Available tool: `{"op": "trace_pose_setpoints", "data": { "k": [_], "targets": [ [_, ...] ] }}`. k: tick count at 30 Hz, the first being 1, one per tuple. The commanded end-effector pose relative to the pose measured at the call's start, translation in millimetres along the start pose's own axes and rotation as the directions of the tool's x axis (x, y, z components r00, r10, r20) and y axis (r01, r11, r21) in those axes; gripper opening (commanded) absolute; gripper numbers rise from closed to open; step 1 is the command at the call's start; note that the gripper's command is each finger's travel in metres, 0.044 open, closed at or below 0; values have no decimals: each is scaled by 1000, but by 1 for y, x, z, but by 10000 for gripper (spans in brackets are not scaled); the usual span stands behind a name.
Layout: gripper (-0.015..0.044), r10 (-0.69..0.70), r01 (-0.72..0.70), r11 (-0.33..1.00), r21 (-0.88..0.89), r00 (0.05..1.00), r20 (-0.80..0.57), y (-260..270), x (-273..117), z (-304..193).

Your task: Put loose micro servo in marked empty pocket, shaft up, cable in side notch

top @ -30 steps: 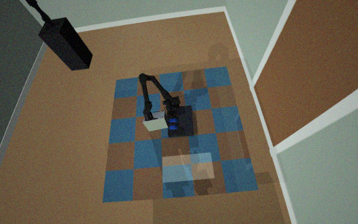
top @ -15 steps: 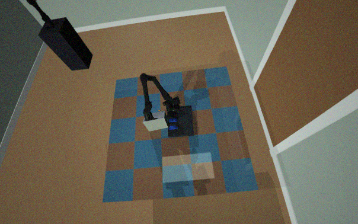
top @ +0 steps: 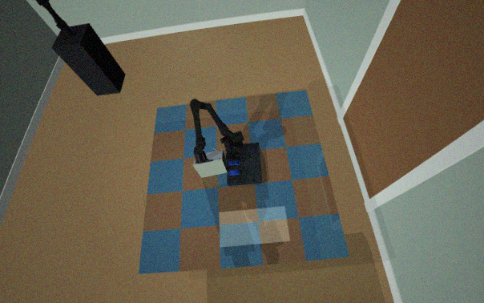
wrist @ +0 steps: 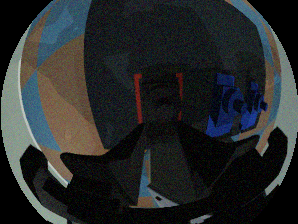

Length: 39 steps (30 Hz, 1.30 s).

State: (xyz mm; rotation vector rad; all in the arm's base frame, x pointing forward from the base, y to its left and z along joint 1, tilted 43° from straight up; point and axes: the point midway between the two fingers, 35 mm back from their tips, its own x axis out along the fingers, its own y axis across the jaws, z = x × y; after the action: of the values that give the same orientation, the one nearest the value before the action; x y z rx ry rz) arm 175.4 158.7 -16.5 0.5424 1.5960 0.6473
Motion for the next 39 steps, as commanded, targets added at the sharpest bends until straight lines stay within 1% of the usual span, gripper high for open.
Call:
{"op": "trace_pose_setpoints", "data": {
  "k": [1,6,10,11,14,19,20,26,30,35,39],
  "targets": [
    [187,-1,1,1000,3,1000,0,0,-5,0],
    [187,-2,2,1000,3,1000,1,-2,-34,-2],
    [187,-2,2,1000,3,1000,1,-4,-35,0],
    [214,-5,5,1000,9,1000,6,-4,-32,1],
    [292,-8,8,1000,7,1000,8,-2,-39,15],
    [424,-9,9,1000,3,1000,8,2,-62,57],
    [440,-9,9,1000,3,1000,8,2,-68,66],
    [440,-5,5,1000,-2,1000,6,0,-100,109],
    [440,-5,5,1000,-2,1000,7,0,-103,110],
    [440,-4,4,1000,0,1000,18,2,-143,102],
    [440,-3,3,1000,0,1000,19,2,-146,101]
  ]
}}
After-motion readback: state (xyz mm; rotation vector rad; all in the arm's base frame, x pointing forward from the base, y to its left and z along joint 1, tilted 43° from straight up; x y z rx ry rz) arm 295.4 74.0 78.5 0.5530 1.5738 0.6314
